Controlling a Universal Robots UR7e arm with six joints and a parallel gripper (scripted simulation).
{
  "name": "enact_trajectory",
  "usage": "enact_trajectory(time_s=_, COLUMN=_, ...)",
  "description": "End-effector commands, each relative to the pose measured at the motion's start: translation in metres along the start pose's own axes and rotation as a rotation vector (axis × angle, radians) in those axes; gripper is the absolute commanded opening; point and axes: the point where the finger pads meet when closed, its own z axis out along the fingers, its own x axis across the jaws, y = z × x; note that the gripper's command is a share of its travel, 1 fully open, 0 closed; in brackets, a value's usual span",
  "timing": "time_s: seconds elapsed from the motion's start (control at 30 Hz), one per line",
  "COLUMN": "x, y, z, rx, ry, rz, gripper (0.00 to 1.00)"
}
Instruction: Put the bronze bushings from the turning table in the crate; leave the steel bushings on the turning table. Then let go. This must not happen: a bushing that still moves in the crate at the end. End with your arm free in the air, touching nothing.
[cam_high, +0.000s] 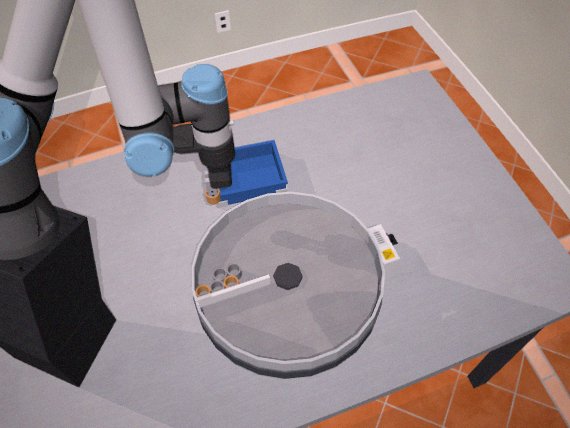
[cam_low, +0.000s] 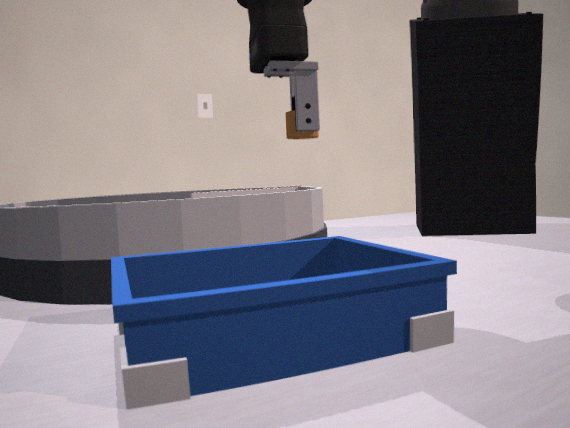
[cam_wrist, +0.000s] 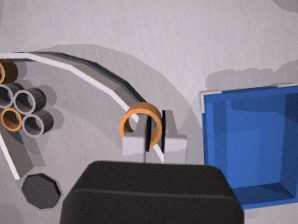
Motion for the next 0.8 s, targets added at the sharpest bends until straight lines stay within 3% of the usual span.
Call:
enact_trajectory(time_s=0.0, x=0.005, y=0.002, z=0.001, rx=0.002, ry=-0.005, rz=0.003, gripper=0.0)
enact_trajectory(time_s=0.13, x=0.005, y=0.002, z=0.001, rx=0.002, ry=-0.005, rz=0.003, gripper=0.0)
enact_trajectory(time_s=0.3, x=0.06, y=0.013, z=0.0, rx=0.002, ry=-0.003, rz=0.001, gripper=0.0)
enact_trajectory(time_s=0.7, x=0.06, y=0.013, z=0.0, rx=0.002, ry=-0.003, rz=0.001, gripper=0.0)
enact_trajectory(time_s=0.77, x=0.082, y=0.017, z=0.0, rx=0.001, ry=-0.002, rz=0.0, gripper=0.0)
